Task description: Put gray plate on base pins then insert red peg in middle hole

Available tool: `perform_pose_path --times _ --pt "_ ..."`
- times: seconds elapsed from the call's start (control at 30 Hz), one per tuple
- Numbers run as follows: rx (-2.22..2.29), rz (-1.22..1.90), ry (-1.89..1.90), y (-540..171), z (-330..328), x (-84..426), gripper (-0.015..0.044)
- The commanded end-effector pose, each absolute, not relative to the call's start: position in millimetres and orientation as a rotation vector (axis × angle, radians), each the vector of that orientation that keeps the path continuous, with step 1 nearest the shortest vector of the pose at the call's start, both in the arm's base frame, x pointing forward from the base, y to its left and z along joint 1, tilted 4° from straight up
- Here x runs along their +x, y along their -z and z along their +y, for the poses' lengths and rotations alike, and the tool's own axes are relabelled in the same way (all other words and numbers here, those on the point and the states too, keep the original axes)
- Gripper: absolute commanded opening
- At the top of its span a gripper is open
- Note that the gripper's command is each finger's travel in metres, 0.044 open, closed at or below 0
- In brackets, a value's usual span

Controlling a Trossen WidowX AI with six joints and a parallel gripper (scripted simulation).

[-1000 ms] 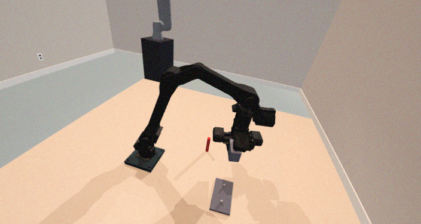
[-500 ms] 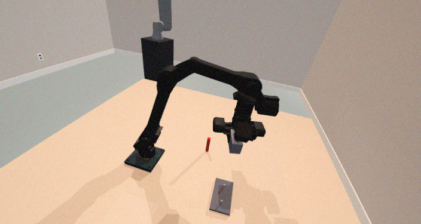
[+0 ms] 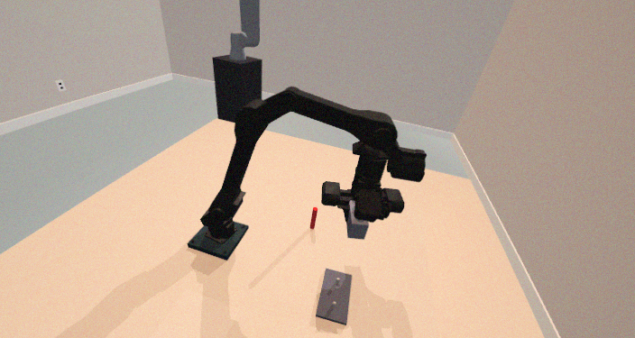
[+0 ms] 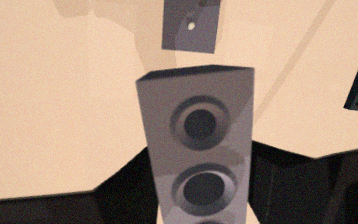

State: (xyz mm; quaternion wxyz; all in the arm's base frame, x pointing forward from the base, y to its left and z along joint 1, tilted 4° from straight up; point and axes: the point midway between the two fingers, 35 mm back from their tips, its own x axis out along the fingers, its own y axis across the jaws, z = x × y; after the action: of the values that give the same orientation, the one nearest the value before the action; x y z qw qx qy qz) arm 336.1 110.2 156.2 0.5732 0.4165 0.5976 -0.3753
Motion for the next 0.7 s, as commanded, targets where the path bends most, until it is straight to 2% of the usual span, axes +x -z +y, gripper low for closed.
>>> perform_pose_path --times 0.0,0.67 --pt "0.979 1.400 0.902 -145.2 97.1 339.1 0.0000" --pt "1.039 1.367 0.970 -110.3 42.4 352.4 0.0000"
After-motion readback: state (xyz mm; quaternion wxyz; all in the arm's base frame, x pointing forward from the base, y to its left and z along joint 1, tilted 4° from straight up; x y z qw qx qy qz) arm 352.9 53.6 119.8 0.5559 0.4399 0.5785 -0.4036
